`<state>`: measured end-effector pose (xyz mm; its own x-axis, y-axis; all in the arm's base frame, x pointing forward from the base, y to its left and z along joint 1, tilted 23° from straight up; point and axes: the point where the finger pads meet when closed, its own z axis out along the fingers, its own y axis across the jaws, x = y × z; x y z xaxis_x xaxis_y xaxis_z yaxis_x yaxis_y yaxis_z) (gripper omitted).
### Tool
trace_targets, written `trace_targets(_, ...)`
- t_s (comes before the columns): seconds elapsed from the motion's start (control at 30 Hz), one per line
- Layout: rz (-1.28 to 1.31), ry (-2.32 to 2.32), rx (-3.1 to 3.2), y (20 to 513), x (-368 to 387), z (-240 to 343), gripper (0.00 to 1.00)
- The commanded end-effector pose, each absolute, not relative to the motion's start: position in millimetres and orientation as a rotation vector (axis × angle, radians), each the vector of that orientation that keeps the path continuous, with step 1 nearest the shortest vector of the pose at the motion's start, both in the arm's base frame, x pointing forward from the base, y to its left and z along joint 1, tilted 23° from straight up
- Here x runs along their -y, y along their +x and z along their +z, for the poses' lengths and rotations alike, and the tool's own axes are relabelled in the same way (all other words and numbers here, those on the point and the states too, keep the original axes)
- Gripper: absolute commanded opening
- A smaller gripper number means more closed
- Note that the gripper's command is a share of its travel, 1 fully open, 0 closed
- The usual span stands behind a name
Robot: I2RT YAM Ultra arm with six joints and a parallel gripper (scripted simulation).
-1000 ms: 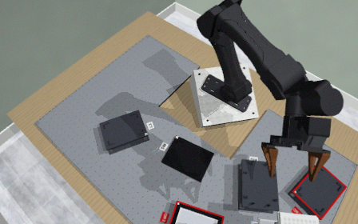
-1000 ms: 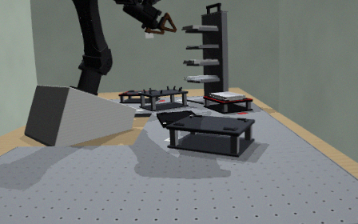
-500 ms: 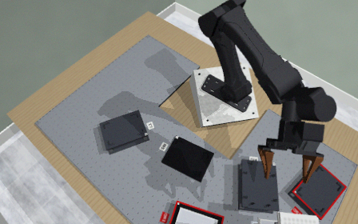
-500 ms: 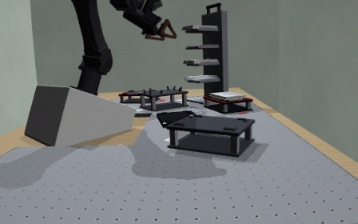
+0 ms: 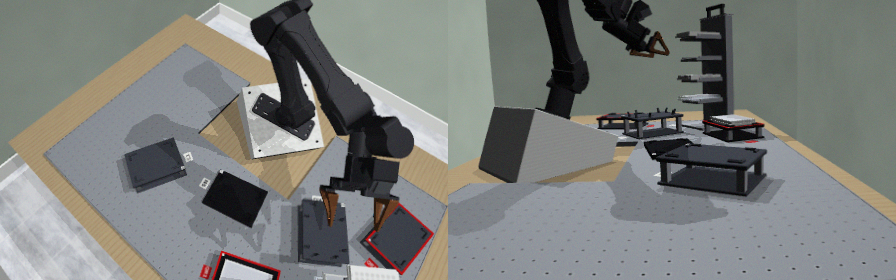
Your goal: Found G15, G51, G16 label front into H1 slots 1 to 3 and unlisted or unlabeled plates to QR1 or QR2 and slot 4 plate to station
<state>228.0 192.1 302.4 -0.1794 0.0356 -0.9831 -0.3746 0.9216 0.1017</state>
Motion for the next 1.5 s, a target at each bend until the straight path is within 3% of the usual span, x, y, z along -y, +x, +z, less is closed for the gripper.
trace_targets(0.0,0.393,-0.243,-1.698,228.9,-193.3,307.0,1.0)
trace_targets(1.47,0.393,-0.243,-1.696,261.1,-207.4,300.8,1.0)
